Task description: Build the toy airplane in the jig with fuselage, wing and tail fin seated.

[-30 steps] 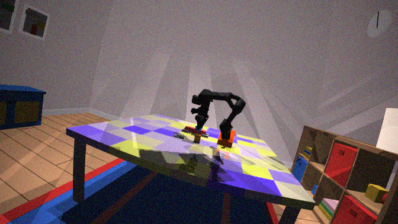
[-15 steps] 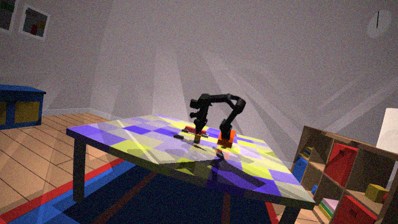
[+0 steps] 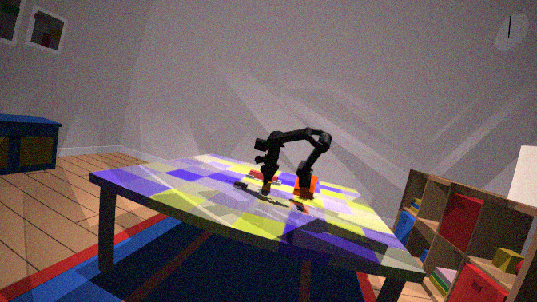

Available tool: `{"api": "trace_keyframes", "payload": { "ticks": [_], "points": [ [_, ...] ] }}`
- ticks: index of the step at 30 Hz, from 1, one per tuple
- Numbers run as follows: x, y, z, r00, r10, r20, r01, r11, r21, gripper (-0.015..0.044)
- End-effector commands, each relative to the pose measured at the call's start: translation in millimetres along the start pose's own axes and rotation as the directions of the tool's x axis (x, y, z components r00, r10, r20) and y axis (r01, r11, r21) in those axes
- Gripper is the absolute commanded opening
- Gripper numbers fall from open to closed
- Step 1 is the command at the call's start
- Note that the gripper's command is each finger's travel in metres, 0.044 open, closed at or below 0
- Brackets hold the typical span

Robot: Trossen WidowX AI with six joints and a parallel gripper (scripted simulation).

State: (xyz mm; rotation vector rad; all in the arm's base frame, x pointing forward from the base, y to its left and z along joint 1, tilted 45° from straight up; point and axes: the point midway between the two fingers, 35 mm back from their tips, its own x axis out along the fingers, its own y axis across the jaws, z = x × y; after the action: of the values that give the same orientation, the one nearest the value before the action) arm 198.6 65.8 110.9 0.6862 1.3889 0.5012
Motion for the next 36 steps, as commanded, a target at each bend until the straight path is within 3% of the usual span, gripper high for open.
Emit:
{"api": "trace_keyframes", "payload": {
  "ticks": [1,15,30,36],
  "points": [
    [8.1,-0.2,-2.3,1.0,0.005,-0.005,-0.005,1.0,0.009,0.044],
    [27.4,1.3,-3.9,1.0,0.011,-0.005,-0.011,1.0,0.009,0.044],
    [27.4,1.3,-3.9,1.0,0.011,-0.005,-0.011,1.0,0.009,0.0046],
    [27.4,1.3,-3.9,1.0,0.011,-0.005,-0.011,1.0,0.009,0.0006]
  ]
}}
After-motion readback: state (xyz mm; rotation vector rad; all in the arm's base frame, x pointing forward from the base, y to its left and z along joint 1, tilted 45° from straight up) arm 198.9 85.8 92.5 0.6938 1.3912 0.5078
